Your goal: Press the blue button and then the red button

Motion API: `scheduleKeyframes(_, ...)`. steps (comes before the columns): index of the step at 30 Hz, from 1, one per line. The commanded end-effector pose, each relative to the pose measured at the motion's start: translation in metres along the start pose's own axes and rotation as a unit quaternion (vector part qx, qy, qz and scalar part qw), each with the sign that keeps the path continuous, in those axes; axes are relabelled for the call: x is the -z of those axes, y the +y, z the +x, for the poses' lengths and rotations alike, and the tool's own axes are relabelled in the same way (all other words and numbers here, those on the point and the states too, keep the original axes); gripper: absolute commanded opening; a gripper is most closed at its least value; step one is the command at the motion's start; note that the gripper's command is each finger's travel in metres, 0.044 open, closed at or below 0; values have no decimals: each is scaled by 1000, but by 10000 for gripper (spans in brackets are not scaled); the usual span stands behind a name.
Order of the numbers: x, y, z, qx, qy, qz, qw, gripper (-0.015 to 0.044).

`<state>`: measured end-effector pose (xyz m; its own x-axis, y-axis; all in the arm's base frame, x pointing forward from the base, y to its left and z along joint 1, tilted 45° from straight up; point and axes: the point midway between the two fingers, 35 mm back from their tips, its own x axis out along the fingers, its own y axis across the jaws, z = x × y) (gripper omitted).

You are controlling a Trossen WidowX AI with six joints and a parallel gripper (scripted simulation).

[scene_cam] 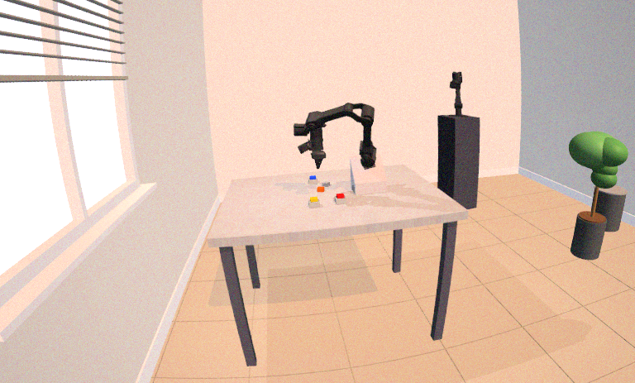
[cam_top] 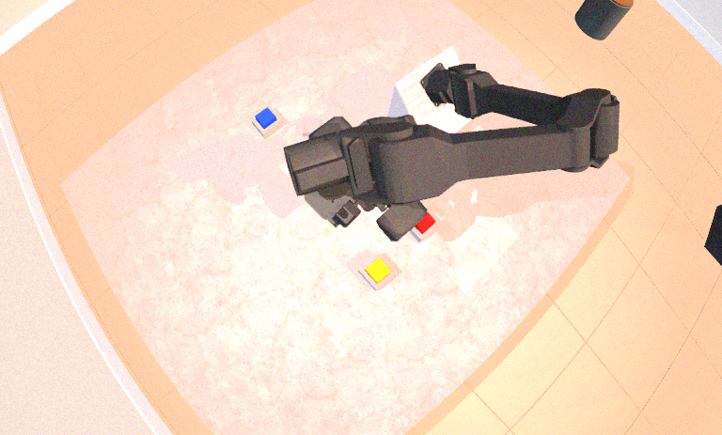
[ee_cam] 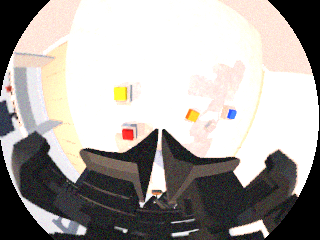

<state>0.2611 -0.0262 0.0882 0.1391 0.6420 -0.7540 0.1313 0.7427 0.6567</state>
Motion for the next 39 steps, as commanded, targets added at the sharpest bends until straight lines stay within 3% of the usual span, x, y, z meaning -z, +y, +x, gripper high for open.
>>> scheduleKeyframes(1, 26, 36, 4, -10, 1, 4, 1000, 20)
scheduleKeyframes(9, 86, 87, 15, -33, 8, 1, 999, 20)
scheduleKeyframes(13, 85, 87, 23, -31, 8, 1, 999, 20)
scheduleKeyframes(18, 87, 91, 74, -34, 8, 0, 999, 20)
scheduleKeyframes(39, 87, 93, 102, -34, 8, 0, 999, 20)
